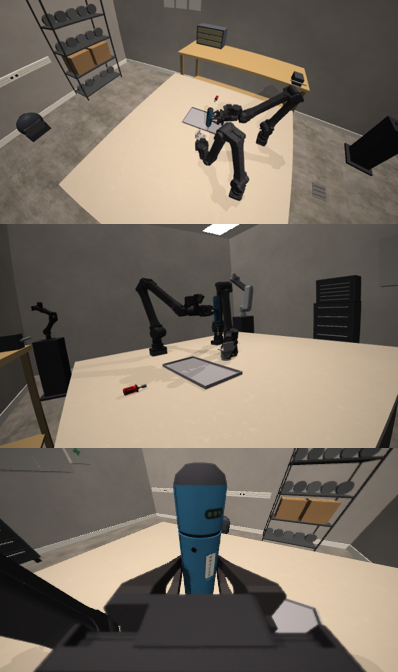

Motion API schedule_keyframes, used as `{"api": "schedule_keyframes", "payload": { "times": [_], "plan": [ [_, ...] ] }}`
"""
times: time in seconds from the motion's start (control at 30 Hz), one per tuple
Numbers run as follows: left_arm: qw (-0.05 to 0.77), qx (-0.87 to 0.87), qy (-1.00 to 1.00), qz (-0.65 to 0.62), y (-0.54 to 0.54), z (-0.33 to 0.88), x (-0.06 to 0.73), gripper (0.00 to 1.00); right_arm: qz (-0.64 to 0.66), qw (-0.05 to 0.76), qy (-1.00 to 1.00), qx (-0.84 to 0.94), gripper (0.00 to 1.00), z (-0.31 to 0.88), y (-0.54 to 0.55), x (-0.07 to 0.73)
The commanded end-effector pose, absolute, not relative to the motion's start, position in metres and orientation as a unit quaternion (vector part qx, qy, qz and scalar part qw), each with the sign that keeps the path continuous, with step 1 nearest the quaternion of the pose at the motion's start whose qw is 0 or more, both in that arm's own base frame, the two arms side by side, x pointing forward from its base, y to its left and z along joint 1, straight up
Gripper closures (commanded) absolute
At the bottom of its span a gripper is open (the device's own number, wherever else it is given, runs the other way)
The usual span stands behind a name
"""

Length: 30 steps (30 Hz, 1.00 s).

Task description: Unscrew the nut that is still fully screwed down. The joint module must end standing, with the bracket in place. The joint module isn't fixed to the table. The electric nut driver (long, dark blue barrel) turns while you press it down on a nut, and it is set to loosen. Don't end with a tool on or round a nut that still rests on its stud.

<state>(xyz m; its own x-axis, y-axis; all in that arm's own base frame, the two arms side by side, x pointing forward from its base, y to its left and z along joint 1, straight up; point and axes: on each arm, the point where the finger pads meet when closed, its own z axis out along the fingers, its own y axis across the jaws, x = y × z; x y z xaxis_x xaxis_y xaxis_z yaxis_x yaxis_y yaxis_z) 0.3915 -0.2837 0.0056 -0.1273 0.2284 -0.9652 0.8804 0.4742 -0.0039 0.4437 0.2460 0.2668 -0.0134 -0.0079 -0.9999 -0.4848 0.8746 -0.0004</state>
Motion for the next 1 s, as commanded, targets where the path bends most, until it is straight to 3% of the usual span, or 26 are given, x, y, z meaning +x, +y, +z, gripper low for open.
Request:
{"api": "schedule_keyframes", "payload": {
  "times": [0.0,0.97],
  "plan": [
    [0.536,0.411,0.666,-0.315,-0.291,0.02,0.391,0.41,0.191,0.736,0.63,-0.156,0.58,0.347,0.25,0.463],
    [0.536,0.411,0.666,-0.315,-0.291,0.02,0.391,0.41,0.189,0.729,0.638,-0.158,0.58,0.334,0.265,0.491]
  ]
}}
